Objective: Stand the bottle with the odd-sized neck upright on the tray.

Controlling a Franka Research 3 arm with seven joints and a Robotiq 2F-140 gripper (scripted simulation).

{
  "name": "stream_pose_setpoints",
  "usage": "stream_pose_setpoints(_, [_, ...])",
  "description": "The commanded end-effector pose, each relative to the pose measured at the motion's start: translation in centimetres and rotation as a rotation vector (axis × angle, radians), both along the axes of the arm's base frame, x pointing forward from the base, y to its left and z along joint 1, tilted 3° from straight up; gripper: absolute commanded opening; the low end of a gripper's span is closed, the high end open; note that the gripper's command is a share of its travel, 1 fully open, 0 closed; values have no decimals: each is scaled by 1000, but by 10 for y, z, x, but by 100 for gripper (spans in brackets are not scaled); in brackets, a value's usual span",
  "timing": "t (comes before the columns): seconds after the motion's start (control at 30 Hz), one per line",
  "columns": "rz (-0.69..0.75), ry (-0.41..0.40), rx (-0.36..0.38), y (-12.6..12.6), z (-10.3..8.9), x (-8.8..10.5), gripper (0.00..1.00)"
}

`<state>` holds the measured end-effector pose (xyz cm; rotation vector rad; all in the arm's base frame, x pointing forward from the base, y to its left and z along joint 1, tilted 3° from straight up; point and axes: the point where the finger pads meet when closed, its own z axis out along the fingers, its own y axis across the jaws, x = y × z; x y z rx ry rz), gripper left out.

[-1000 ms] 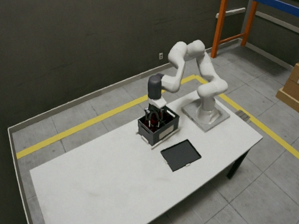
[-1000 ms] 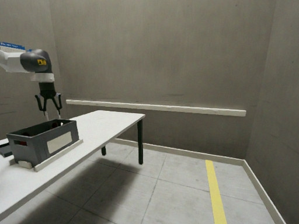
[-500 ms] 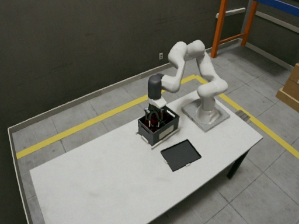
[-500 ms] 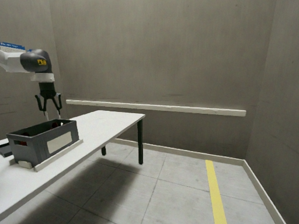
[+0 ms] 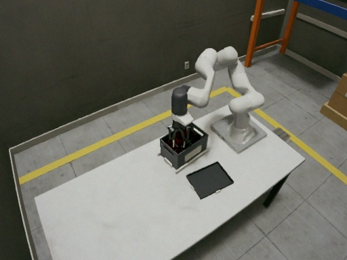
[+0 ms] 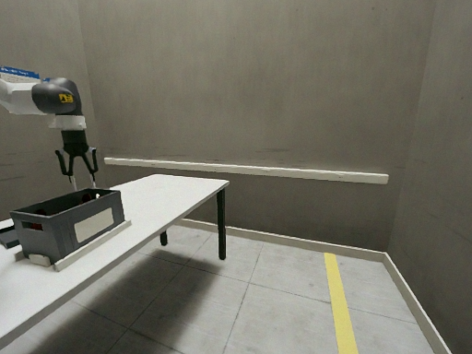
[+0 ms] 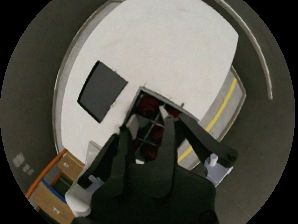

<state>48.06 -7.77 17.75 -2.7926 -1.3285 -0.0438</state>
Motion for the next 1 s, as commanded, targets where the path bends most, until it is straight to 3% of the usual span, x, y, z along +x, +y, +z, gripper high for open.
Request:
stream_pose_setpoints(0.0, [-2,-1,-4,-1,-1,0,44])
stream_pose_setpoints(0.97, [-2,-1,-4,1,-24,1,44])
